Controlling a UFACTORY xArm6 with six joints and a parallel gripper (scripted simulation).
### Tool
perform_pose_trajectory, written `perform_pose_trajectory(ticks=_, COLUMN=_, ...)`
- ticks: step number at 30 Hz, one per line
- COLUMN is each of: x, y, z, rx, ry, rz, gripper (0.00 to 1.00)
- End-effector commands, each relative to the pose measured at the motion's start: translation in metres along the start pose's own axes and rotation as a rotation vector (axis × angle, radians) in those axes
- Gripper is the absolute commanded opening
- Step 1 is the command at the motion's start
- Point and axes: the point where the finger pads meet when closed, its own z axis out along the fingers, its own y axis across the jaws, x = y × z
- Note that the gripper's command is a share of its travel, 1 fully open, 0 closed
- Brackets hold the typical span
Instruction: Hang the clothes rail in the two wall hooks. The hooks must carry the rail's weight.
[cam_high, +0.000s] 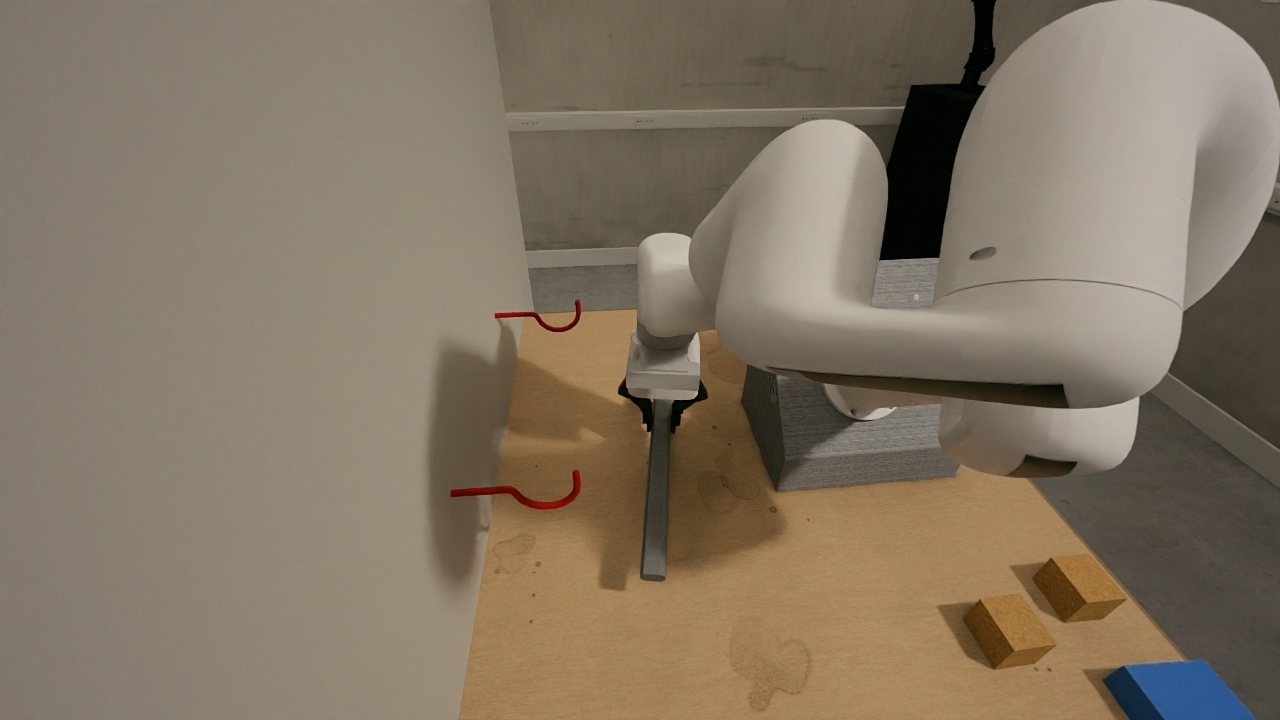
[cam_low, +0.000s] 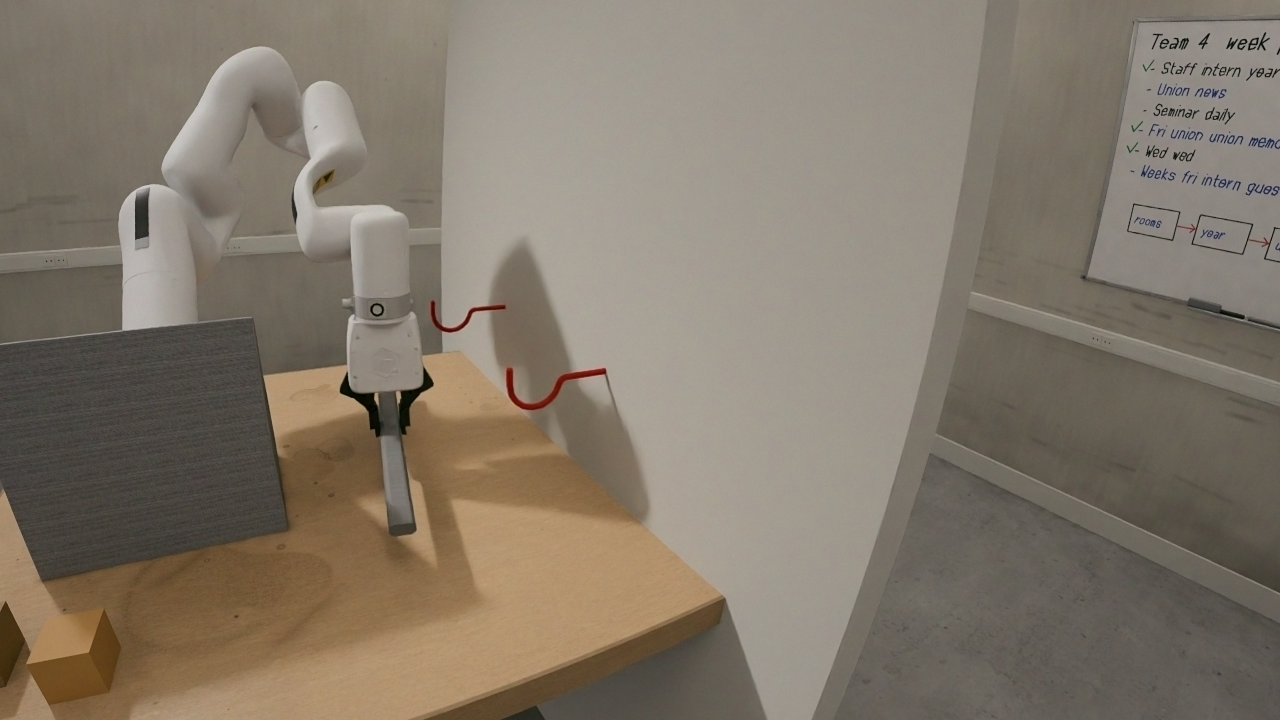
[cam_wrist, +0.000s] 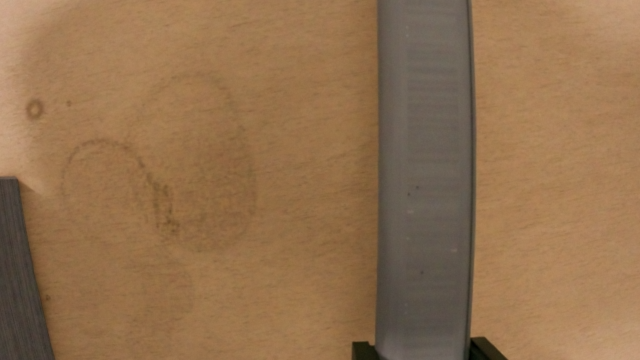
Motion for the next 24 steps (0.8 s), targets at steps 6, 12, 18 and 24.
perform_pose_trajectory(ticks=6, x=-0.0001, y=0.0011, z=-0.0062, rx=-0.003, ry=-0.001, rz=-0.001, gripper=0.00)
perform_pose_trajectory(ticks=12, x=-0.0002, y=0.0011, z=-0.0102, rx=-0.003, ry=-0.001, rz=-0.001, gripper=0.00)
perform_pose_trajectory(ticks=18, x=-0.0002, y=0.0011, z=-0.0115, rx=-0.003, ry=-0.001, rz=-0.001, gripper=0.00)
perform_pose_trajectory(ticks=24, x=-0.0002, y=0.0011, z=-0.0116, rx=-0.003, ry=-0.001, rz=-0.001, gripper=0.00)
